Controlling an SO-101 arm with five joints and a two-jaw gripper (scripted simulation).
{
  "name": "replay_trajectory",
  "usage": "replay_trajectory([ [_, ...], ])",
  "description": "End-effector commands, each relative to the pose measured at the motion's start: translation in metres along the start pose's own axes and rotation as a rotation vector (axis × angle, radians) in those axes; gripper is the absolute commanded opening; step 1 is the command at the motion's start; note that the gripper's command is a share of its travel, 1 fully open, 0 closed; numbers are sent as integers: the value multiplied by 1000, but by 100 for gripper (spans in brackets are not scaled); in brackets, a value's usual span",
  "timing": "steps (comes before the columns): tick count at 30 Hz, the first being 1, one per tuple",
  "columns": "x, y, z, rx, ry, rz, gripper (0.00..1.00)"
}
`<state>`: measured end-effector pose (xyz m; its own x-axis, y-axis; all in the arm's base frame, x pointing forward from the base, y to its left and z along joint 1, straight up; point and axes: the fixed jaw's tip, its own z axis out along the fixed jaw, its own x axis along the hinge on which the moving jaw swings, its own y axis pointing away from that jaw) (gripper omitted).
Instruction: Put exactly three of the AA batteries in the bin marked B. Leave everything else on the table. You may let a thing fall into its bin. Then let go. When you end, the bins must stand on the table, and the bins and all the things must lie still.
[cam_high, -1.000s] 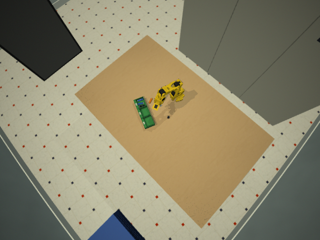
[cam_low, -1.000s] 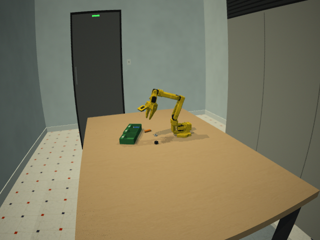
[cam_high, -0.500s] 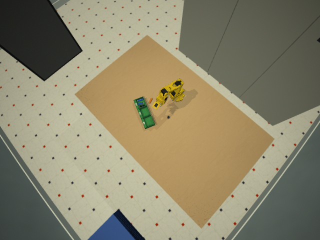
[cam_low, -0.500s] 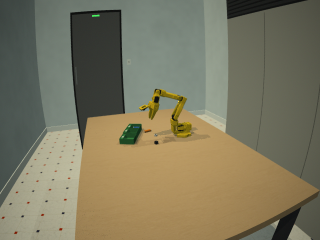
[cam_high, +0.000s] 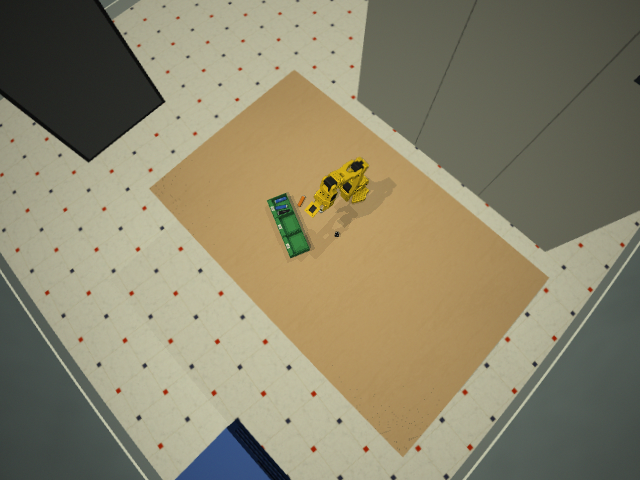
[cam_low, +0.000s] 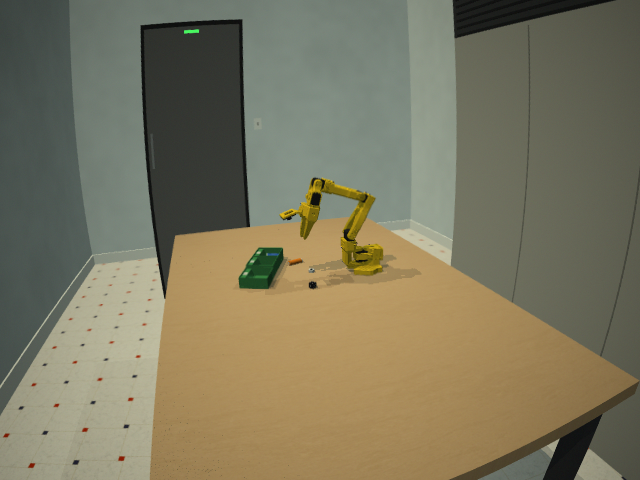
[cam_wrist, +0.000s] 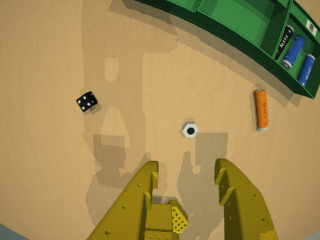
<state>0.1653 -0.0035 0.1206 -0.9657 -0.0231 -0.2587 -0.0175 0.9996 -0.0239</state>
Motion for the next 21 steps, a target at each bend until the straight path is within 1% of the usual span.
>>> replay_trajectory([
  [1,0,2,-4,-2,-20,14,16],
  [21,1,2,-4,-3,-20,20,16],
])
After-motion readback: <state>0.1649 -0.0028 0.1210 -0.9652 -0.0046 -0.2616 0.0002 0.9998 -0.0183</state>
